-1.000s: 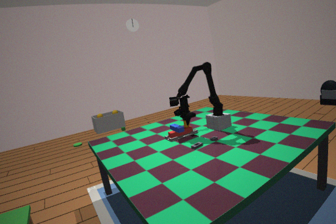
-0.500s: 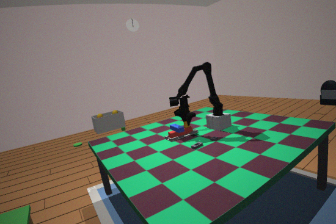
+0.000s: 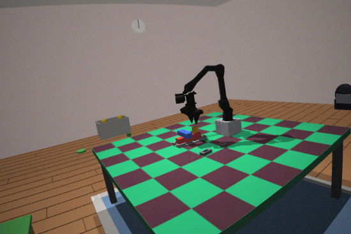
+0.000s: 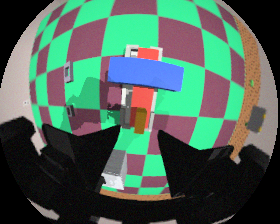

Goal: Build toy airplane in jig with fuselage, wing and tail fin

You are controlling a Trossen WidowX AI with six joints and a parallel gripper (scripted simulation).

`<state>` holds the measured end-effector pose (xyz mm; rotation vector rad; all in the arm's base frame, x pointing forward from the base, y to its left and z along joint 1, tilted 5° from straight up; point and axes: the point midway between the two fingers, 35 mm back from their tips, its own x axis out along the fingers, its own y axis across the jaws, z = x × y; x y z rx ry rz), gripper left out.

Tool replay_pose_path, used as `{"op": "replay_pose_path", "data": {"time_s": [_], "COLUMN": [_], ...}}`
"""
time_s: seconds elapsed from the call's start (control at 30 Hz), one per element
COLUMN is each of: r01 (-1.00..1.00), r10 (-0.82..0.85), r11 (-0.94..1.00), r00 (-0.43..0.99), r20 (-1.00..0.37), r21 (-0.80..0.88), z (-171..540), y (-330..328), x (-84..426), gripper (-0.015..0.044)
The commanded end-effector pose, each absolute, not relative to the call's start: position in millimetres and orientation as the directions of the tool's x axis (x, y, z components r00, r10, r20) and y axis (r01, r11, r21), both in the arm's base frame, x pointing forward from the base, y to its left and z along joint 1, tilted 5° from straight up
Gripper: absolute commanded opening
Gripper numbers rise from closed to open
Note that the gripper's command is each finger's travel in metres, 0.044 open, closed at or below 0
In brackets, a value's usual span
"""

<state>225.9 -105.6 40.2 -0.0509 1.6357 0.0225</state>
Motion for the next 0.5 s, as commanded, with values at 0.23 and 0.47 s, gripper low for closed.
{"op": "replay_pose_path", "data": {"time_s": [0.23,0.47], "r01": [-0.045,-0.045], "r10": [-0.028,-0.028], "r11": [0.999,0.999], "r00": [-0.056,-0.056], "r20": [-0.998,-0.998], "r21": [-0.026,-0.026], "z": [75.8,75.9], "y": [-106.1,-105.1], "x": [231.7,230.9], "gripper": [0.0260,0.0260]}}
